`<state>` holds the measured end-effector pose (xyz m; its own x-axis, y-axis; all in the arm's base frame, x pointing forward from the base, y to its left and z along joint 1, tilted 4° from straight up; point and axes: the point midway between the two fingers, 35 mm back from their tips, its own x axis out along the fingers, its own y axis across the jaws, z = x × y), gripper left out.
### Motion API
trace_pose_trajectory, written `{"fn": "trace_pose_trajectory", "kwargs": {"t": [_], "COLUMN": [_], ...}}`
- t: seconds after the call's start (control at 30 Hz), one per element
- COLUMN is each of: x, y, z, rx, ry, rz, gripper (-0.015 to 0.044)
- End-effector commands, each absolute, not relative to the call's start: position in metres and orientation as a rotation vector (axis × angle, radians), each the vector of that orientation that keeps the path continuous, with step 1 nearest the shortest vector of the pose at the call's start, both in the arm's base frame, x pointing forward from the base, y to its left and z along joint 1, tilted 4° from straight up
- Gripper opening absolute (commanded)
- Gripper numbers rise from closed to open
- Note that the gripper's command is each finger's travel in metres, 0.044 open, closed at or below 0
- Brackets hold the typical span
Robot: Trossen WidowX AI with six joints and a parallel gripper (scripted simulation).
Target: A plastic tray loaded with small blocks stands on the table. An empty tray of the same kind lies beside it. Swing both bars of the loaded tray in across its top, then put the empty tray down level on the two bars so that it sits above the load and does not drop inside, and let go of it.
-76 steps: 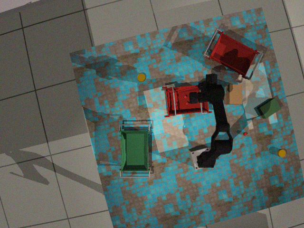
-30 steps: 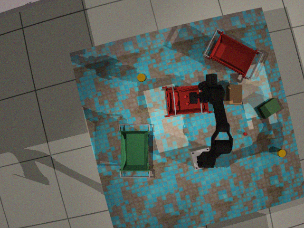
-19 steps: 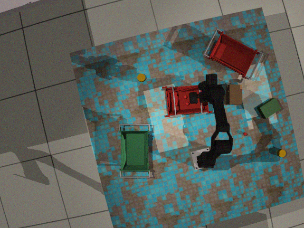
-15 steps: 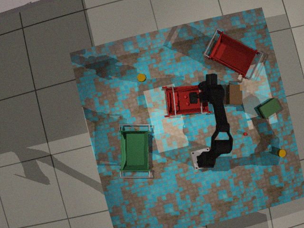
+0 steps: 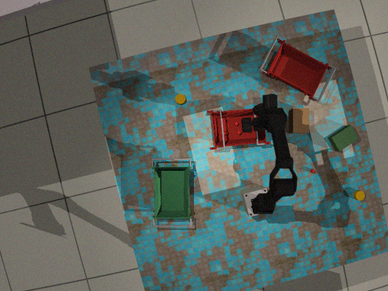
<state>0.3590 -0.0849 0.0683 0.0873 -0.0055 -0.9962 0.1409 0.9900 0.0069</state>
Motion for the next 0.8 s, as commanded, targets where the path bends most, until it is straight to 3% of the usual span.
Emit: {"fn": "trace_pose_trajectory", "kwargs": {"t": [0.0, 0.17, 0.4, 0.53, 0.57, 0.77], "x": [0.359, 0.362, 0.358, 0.345, 0.356, 0.365], "y": [-0.085, -0.086, -0.086, -0.083, -0.083, 0.009], "z": [0.068, 0.09, 0.175, 0.216, 0.184, 0.161], "rx": [0.11, 0.11, 0.11, 0.11, 0.115, 0.132], "ry": [1.48, 1.48, 1.479, 1.48, 1.496, 1.5], "rz": [-0.109, -0.11, -0.11, -0.109, -0.11, -0.118], "gripper": [0.0131, 0.0263, 0.044, 0.044, 0.044, 0.044]}}
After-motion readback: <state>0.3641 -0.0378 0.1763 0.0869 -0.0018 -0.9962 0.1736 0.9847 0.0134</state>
